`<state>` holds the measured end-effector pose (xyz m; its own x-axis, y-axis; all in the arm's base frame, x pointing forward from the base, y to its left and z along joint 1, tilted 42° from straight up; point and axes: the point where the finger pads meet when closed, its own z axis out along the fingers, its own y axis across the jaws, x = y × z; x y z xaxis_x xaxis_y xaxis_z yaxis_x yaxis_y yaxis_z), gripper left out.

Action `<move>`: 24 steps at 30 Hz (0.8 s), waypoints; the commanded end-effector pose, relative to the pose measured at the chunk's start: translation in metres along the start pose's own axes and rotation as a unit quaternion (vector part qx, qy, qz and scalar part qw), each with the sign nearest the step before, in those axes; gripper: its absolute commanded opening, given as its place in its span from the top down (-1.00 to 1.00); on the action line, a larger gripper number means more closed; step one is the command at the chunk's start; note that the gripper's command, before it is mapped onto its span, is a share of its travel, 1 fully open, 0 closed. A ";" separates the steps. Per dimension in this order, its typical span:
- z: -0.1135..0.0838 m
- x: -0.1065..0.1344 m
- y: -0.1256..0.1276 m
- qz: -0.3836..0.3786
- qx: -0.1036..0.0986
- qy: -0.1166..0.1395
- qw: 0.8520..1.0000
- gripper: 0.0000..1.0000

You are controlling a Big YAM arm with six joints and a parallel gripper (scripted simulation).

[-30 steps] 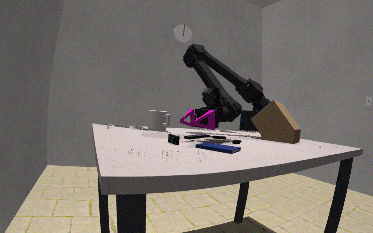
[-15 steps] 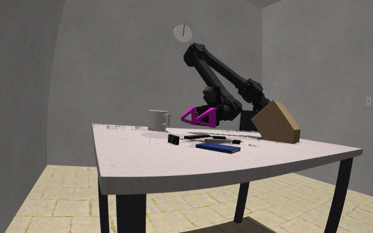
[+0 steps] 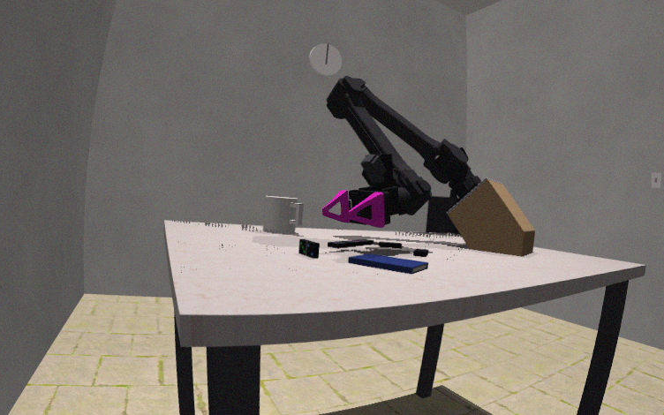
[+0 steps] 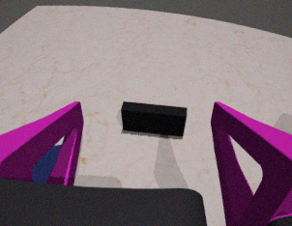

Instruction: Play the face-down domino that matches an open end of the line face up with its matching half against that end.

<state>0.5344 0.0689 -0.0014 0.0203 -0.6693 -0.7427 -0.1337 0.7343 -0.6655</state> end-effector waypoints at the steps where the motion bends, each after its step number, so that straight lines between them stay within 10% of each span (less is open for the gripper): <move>1: 0.000 -0.003 0.000 0.000 0.000 -0.003 1.000 -0.49; 16: 0.000 -0.003 0.000 0.000 0.000 -0.003 1.000 -0.49; 24: -0.010 -0.063 -0.001 0.004 0.007 0.161 0.987 -0.49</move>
<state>0.5223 0.0677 0.0167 -0.2621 -0.6872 -0.6775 -0.0646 0.7130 -0.6982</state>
